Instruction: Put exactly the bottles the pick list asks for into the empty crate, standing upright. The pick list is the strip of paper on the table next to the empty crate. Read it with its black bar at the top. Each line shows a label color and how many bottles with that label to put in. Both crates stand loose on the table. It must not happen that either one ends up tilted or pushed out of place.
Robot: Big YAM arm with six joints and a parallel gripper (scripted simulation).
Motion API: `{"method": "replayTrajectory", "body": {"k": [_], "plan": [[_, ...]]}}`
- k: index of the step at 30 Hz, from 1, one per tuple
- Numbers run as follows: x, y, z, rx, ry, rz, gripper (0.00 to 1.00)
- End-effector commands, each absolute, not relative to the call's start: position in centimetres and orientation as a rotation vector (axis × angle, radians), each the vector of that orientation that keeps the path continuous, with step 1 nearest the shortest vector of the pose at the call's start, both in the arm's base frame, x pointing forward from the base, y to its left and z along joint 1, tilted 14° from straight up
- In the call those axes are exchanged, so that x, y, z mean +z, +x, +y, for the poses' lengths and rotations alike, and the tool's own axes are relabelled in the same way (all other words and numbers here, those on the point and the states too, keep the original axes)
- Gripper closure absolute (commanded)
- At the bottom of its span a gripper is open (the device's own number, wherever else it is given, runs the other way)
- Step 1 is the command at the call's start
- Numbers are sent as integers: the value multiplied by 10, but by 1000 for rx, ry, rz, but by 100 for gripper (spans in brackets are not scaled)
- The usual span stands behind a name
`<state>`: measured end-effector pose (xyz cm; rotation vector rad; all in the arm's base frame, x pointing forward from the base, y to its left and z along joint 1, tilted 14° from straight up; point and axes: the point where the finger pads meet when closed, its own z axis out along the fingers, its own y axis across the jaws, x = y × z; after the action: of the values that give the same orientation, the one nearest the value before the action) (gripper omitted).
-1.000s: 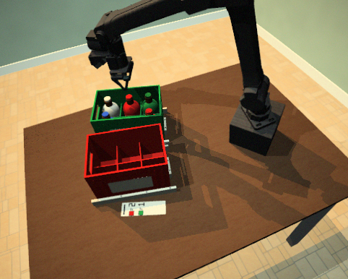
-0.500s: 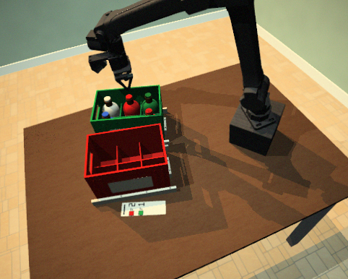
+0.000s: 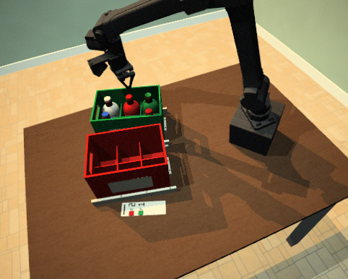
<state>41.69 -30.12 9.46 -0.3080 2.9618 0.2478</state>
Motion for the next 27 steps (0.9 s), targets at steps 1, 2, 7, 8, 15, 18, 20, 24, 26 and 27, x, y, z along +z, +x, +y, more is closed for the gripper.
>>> {"method": "replayTrajectory", "body": {"k": [1,2,7,8,15,18,20,24,26,27], "plan": [[106,441,-310,182,-520,2889,39],[106,442,-310,177,-549,2880,39],[111,444,-311,148,-654,2840,39],[111,444,-311,148,-654,2840,39],[109,439,-308,110,-777,2784,39],[109,433,-305,119,-774,2790,39],[109,432,-306,116,-773,2789,39],[109,431,-306,115,-771,2790,39],[114,434,-309,101,-770,2783,39],[112,433,-308,106,-769,2786,39]]}}
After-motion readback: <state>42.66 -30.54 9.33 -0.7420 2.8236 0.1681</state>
